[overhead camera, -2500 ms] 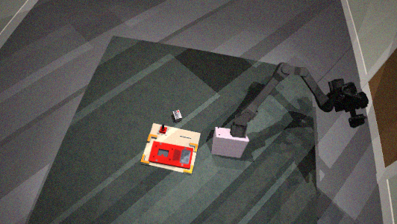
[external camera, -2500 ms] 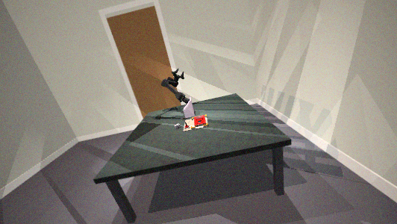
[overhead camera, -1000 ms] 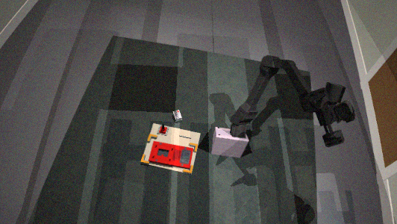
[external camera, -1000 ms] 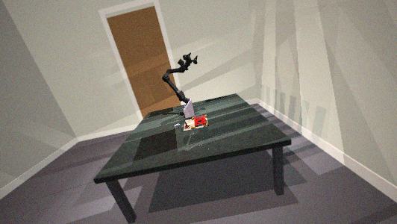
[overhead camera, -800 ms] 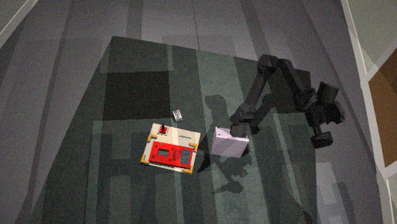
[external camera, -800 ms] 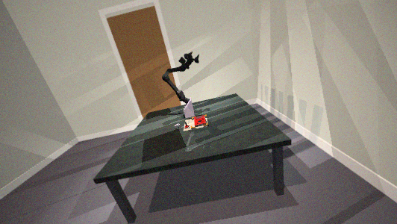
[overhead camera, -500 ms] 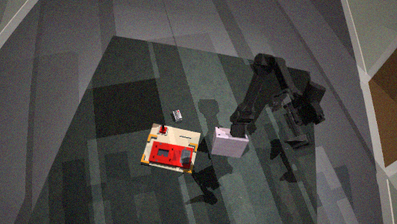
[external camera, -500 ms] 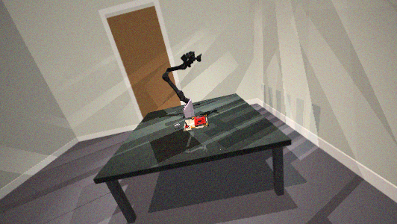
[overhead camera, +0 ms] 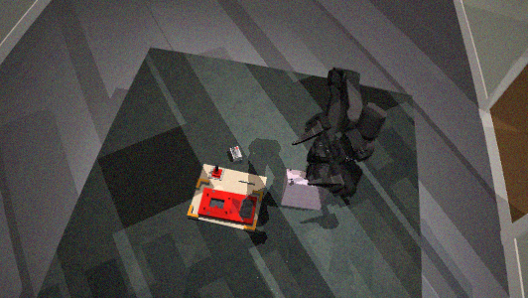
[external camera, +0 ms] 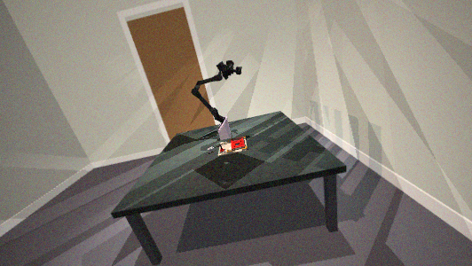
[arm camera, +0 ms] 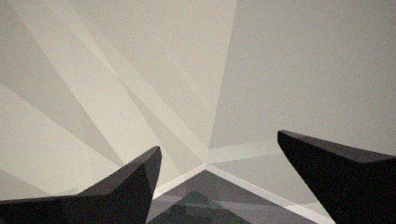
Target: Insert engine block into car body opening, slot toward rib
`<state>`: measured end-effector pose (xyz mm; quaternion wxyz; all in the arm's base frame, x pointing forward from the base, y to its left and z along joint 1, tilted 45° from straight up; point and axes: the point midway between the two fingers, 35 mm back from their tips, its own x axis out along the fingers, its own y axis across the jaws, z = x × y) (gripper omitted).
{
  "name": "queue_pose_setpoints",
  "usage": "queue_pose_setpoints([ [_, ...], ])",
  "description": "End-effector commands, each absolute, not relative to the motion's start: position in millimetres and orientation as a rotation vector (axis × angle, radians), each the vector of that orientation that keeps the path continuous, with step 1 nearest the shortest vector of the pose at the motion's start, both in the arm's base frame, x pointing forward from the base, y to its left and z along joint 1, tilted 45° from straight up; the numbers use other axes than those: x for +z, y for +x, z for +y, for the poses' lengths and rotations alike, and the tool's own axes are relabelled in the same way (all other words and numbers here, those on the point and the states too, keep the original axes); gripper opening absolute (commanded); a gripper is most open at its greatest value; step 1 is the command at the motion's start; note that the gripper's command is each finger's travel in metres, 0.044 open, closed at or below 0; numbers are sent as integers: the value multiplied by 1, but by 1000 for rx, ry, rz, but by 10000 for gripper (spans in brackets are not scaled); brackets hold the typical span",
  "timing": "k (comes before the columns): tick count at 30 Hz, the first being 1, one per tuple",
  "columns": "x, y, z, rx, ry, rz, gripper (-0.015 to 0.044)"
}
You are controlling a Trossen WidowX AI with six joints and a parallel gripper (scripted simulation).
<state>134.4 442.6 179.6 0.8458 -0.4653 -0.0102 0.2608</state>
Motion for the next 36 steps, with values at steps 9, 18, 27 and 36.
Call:
queue_pose_setpoints([
  [9,169,221,391,389,-942,152,440],
  [18,160,276,346,259,-869,281,440],
  [27,147,325,286,95,-750,423,440],
  [36,139,359,221,-78,-593,523,440],
])
